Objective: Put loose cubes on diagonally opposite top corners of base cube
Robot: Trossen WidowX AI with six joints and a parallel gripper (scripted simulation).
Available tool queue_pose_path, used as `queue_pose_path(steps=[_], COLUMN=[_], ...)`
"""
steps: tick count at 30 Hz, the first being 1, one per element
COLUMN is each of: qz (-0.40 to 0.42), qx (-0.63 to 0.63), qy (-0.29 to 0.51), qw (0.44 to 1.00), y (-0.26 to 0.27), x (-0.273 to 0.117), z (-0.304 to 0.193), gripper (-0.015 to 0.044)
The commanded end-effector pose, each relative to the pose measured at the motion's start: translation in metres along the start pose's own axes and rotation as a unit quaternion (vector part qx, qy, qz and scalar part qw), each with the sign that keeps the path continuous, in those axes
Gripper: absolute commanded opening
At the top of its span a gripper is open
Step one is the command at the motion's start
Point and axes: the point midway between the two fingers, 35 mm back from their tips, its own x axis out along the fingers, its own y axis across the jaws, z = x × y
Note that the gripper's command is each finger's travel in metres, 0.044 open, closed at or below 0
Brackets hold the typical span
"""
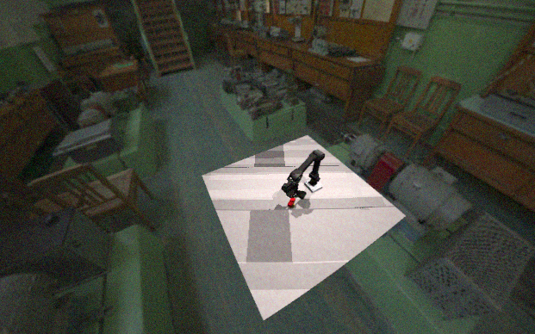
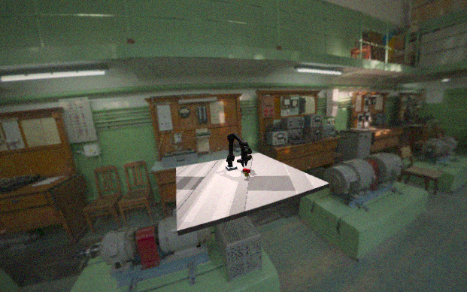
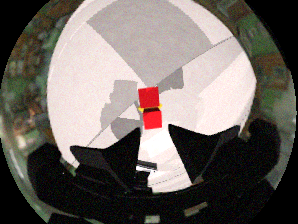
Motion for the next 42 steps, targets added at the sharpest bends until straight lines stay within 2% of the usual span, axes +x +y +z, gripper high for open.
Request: queue_pose_path(steps=[1,15,22,23,32,42], qz=[-0.001,-0.001,0.001,0.001,0.006,0.006], qx=[-0.002,-0.002,0.000,0.000,0.000,0.000], qy=[-0.002,-0.002,0.000,0.000,-0.001,-0.001], qw=[1.000,1.000,1.000,1.000,1.000,1.000], y=[0.000,0.000,0.002,0.008,0.124,0.126], x=[-0.008,-0.024,-0.025,-0.025,-0.029,-0.029], z=[0.001,0.001,0.001,0.004,0.030,0.030], gripper=[0.0205,0.0205,0.0389,0.0400,0.0400,0.0400])
